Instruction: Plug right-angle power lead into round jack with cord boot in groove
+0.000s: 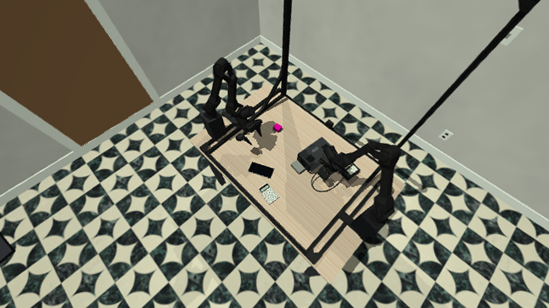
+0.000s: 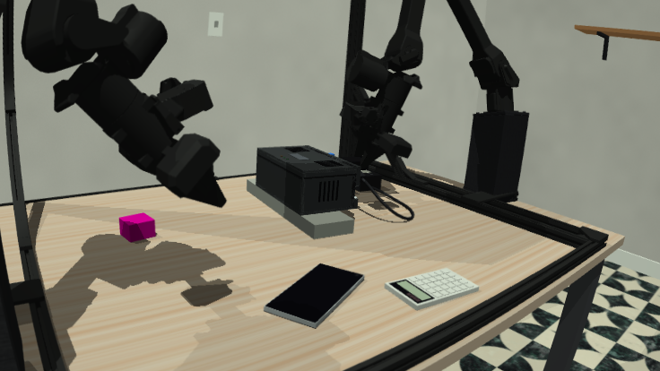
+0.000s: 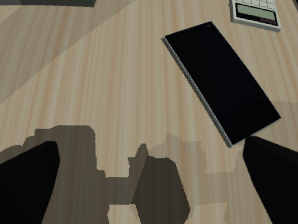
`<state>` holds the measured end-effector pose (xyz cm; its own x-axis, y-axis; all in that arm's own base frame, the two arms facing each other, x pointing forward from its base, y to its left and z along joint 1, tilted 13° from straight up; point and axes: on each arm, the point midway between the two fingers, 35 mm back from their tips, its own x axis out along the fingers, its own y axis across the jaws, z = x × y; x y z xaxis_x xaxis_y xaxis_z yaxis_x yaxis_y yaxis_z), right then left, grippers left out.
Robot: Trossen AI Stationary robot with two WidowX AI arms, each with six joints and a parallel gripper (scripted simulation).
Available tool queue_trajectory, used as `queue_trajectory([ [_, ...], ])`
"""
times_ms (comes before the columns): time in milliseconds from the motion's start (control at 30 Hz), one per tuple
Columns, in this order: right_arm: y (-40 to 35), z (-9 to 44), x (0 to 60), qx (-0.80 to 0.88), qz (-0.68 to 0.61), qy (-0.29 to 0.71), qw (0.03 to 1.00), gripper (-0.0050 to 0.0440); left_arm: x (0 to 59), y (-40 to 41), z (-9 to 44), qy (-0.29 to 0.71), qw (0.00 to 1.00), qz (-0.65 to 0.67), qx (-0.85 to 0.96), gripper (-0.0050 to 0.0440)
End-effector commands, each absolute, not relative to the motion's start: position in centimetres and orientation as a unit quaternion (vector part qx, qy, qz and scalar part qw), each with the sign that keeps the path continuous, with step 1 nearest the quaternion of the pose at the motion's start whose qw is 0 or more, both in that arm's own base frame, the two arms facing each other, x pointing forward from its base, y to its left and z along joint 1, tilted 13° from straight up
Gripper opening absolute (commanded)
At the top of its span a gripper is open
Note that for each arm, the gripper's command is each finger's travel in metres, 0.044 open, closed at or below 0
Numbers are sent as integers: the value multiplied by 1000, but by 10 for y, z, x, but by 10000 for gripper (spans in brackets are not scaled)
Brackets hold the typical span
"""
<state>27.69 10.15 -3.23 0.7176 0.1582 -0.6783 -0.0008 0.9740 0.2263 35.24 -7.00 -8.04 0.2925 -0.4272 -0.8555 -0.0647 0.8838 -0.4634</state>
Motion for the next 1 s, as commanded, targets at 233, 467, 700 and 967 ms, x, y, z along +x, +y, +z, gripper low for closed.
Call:
queue_trajectory([
  [233,101,-32,277,103,43,372,921,400,352,-71,-81,583,775,-120,-211,0],
  [467,101,-32,277,103,43,372,921,400,352,-71,-81,583,775,-120,-211,0],
  [700,101,-32,277,103,43,372,921,400,352,-71,-81,583,775,-120,-211,0],
  [967,101,-32,277,103,43,372,921,400,352,-72,-80,583,775,-120,-211,0],
])
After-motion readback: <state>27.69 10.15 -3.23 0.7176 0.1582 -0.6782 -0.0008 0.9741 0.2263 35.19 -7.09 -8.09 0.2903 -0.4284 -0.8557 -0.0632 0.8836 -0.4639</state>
